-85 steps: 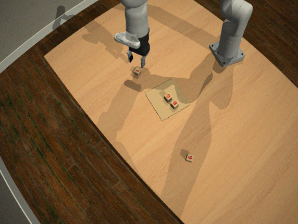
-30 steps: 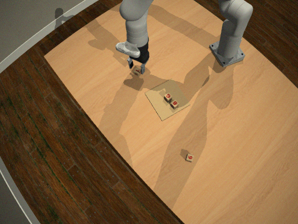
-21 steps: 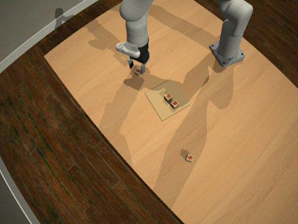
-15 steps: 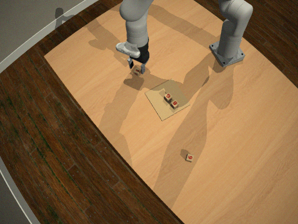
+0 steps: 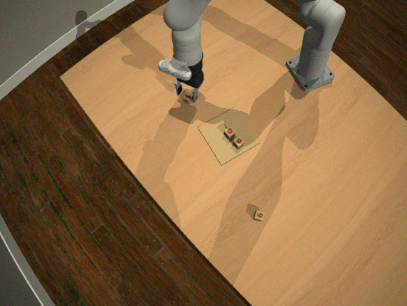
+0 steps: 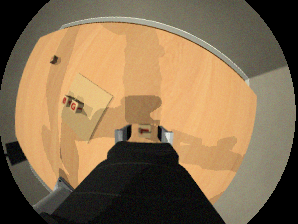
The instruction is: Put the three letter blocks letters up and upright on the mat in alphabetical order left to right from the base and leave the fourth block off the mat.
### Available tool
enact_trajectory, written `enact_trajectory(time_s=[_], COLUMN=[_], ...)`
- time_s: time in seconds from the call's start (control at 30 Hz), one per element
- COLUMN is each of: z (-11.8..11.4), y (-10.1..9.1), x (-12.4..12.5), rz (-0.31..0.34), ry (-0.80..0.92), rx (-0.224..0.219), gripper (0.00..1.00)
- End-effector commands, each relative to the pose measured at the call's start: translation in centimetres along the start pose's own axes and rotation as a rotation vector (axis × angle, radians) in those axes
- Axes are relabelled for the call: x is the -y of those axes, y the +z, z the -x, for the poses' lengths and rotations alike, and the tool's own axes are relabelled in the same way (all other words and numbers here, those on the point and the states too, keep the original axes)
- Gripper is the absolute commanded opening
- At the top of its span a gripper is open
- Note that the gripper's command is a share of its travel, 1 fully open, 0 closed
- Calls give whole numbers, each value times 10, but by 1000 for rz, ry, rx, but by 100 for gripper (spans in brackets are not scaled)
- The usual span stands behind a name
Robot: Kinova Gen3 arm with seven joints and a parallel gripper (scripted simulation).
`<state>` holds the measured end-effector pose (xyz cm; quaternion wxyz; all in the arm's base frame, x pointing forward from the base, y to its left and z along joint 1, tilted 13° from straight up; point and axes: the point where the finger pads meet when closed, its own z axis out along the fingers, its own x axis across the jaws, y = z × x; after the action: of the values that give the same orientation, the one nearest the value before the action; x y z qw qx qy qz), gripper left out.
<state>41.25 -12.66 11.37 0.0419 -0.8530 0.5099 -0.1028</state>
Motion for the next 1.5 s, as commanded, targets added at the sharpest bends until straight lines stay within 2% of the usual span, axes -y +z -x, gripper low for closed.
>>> enact_trajectory(time_s=[0.0,0.53,1.13,1.17,1.47], z=[0,0,0,0,0], y=[4,27,28,28,28], x=[-2,-2,-2,-2,-2], rz=[4,4,4,4,4], ry=[3,3,3,3,3], rx=[1,1,1,1,1], gripper=[100,100,100,79,79])
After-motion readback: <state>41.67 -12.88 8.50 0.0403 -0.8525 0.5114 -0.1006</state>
